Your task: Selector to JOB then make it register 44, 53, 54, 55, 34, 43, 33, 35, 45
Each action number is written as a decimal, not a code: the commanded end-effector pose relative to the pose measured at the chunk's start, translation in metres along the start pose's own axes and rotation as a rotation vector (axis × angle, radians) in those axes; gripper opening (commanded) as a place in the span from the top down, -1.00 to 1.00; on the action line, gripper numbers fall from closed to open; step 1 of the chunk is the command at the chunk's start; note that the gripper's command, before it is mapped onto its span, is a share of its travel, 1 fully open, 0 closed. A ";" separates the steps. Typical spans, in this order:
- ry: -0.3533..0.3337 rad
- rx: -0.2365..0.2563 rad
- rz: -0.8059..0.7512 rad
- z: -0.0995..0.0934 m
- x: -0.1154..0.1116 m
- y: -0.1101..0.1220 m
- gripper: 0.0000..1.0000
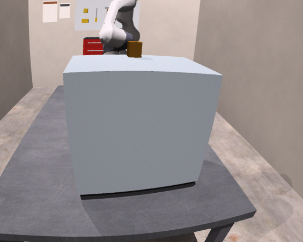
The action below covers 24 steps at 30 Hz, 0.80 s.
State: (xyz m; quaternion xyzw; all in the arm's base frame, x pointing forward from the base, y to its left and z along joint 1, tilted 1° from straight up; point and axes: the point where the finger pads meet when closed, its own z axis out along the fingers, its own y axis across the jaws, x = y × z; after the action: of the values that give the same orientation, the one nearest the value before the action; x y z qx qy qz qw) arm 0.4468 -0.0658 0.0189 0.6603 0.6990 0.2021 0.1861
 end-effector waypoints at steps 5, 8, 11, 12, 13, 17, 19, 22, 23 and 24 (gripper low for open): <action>0.001 -0.004 0.007 0.004 0.001 0.002 0.80; 0.001 -0.004 0.007 0.005 0.001 0.002 0.80; 0.001 -0.004 0.007 0.005 0.001 0.002 0.80; 0.001 -0.004 0.007 0.006 0.001 0.002 0.80; 0.001 -0.004 0.007 0.006 0.001 0.002 0.80; 0.001 -0.004 0.007 0.008 0.001 0.002 0.80; 0.001 -0.004 0.007 0.008 0.001 0.002 0.80; 0.001 -0.004 0.007 0.009 0.001 0.002 0.80; 0.001 -0.004 0.007 0.009 0.001 0.002 0.80; 0.001 -0.004 0.007 0.009 0.001 0.002 0.80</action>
State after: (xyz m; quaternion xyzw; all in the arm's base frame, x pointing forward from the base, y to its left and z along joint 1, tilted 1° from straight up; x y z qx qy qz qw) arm 0.4507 -0.0658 0.0121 0.6625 0.6970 0.2021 0.1854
